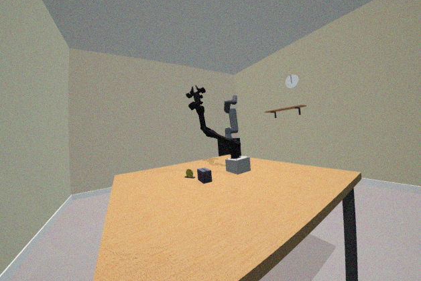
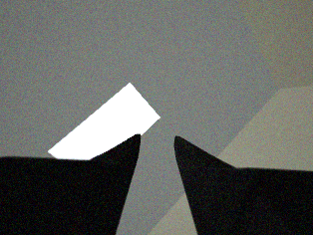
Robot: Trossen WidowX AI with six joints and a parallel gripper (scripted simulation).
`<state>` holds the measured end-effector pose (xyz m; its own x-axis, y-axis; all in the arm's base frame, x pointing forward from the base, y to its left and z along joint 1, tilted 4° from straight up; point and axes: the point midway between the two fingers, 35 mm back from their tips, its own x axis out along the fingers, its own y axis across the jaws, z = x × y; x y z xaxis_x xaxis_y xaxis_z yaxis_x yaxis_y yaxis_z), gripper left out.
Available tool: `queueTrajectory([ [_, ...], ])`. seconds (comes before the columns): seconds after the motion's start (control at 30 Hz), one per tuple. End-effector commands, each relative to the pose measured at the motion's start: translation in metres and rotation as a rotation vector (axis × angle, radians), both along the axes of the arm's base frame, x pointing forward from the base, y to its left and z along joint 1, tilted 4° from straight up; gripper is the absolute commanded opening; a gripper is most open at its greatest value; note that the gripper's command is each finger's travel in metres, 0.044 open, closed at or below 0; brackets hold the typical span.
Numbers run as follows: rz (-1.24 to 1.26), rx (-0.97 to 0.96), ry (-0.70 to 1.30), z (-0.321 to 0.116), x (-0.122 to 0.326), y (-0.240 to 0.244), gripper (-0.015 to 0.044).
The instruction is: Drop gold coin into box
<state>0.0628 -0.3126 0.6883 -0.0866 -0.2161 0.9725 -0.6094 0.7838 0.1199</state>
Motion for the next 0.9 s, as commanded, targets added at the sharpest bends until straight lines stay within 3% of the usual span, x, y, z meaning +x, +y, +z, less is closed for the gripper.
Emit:
queueTrajectory([
  [0.0, -0.017, -0.132, -0.025, 0.02, -0.033, 0.049, 0.0161],
  [0.23, -0.069, -0.395, -0.02, 0.045, -0.079, 0.157, 0.0161],
  [0.43, -0.112, -0.625, 0.054, 0.049, -0.085, 0.257, 0.0161],
  [0.87, -0.175, -1.034, 0.405, 0.004, -0.003, 0.435, 0.0161],
])
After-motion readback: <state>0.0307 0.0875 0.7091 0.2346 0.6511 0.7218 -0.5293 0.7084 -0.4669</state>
